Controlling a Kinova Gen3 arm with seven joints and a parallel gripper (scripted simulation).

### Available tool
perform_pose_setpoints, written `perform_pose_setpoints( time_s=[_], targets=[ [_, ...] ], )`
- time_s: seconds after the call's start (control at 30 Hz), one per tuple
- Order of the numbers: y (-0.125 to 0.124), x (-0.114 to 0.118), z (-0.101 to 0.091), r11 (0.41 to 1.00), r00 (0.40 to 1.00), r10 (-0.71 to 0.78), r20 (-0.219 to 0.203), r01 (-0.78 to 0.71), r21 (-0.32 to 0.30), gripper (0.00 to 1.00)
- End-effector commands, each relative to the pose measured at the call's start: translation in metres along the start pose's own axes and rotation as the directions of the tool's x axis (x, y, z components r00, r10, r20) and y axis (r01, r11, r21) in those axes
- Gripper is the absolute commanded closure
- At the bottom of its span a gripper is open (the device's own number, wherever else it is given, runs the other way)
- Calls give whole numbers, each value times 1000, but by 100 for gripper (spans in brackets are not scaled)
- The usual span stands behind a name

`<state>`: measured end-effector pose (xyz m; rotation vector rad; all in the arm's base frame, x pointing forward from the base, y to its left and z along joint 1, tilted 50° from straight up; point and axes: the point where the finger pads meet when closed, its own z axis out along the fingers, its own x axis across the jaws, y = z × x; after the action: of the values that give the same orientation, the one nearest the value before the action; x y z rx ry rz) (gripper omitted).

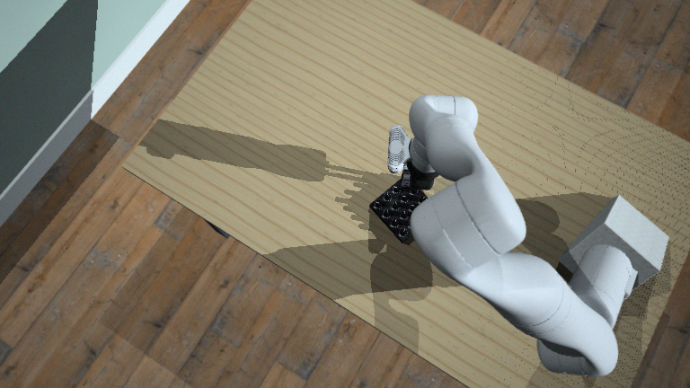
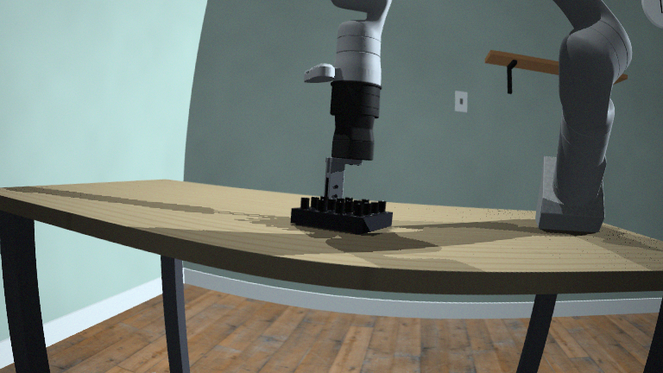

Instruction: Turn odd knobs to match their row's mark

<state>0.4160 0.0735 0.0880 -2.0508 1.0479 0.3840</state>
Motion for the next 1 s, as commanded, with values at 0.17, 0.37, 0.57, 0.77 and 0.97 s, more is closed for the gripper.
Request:
perform_pose_setpoints(
  time_s=[0.17, 0.37, 0.57, 0.77, 0.97],
  targets=[
    [0, 1, -1, 994, 995, -105, 2, 105, 7, 70],
    [0, 1, -1, 972, 972, -234, 1, 234, 7, 70],
    [0, 1, -1, 936, 936, -353, 0, 353, 7, 70],
    [0, 1, -1, 905, 905, -425, 0, 425, 7, 70],
    [0, 1, -1, 855, 855, -518, -1, 518, 7, 70]
  ],
)
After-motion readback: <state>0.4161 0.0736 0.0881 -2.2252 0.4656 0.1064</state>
